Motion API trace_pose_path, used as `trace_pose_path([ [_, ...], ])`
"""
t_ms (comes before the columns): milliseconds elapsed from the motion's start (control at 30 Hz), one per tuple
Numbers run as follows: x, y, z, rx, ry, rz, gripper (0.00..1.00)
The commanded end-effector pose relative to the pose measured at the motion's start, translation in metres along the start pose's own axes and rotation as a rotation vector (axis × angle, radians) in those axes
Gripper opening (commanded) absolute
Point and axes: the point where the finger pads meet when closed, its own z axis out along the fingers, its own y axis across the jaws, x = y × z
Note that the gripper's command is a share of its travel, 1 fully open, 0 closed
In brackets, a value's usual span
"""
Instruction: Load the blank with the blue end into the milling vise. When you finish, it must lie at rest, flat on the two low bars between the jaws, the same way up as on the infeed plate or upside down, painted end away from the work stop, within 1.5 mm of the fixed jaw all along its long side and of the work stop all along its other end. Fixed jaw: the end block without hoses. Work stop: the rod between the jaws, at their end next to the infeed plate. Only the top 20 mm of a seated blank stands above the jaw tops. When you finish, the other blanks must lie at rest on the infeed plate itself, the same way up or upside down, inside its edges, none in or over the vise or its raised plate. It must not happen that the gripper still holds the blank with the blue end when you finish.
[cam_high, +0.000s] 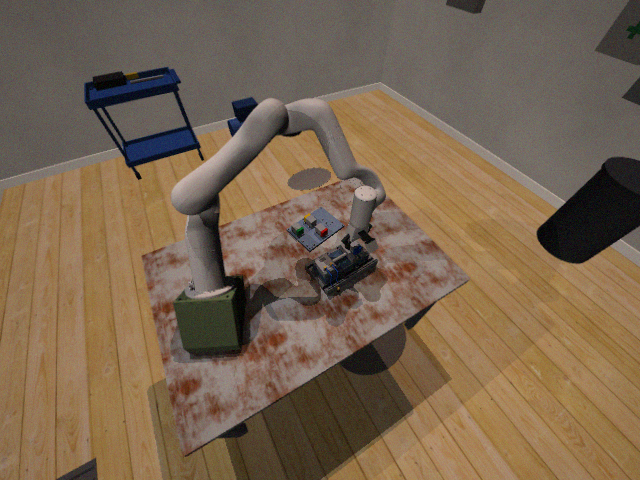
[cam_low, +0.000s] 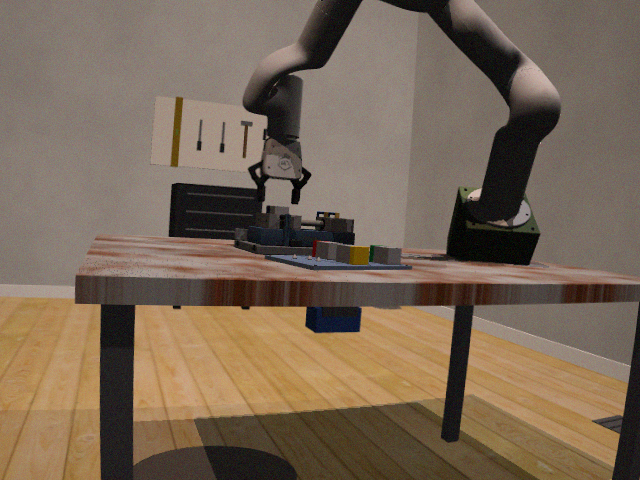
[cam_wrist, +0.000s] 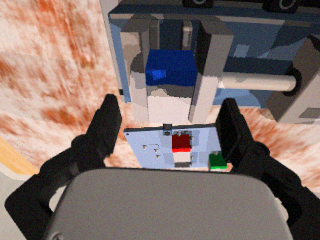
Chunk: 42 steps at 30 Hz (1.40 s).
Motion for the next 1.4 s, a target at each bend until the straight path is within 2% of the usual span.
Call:
trace_pose_path([
  [0, 0.0, -0.001, -0.002, 0.002, 0.001, 0.0, 1.0],
  [1267, 0.0, -0.001, -0.009, 0.002, 0.001, 0.0, 1.0],
  [1367, 0.0, -0.001, -0.027, 0.002, 0.001, 0.0, 1.0],
])
